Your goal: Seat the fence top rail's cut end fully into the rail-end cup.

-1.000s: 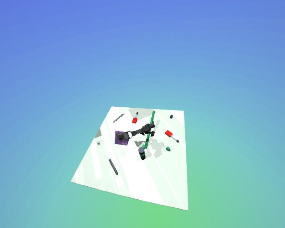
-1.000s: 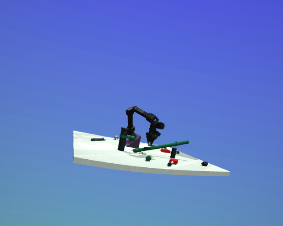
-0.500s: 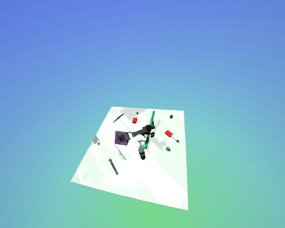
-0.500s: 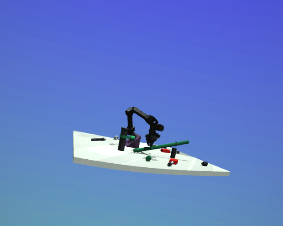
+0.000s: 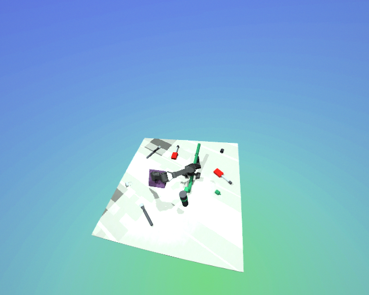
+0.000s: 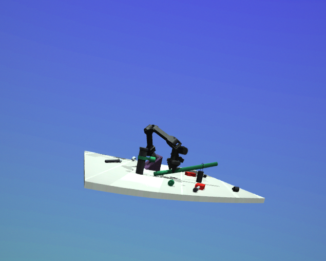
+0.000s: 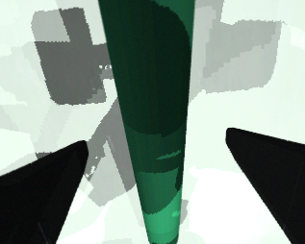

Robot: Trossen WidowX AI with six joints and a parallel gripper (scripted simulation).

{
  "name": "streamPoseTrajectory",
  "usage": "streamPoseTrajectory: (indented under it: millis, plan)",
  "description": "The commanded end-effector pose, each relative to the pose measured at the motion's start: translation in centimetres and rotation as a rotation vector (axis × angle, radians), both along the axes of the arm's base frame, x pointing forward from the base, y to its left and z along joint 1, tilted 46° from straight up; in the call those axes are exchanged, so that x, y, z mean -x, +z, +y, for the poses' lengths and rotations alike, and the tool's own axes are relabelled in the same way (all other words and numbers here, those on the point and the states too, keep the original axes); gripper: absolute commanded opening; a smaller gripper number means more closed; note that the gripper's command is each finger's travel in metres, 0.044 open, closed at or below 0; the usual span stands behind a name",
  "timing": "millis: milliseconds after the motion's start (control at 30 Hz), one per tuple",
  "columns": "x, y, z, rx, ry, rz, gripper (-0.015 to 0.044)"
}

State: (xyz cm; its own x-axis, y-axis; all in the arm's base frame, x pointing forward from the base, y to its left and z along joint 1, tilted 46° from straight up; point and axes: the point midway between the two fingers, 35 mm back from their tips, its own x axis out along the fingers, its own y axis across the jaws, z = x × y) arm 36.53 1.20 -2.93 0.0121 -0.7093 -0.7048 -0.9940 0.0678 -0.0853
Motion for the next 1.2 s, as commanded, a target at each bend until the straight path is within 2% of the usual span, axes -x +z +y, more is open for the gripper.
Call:
streamPoseTrajectory:
  millis: [0,433,800,1033,1167]
  plan:
    - [0.3,-0.7,-0.8,0.008,0.002,0.015,0.0440]
    - [0.4,-1.7,-1.9,0.009,0.001,0.015,0.0440]
    - [0.4,-1.8,-1.9,0.009,0.001,0.015,0.0151]
    - [0.4,-1.8,-1.9,0.009,0.001,0.015,0.0105]
    - [0.3,-1.4,-1.6,0.009,0.001,0.015,0.0000]
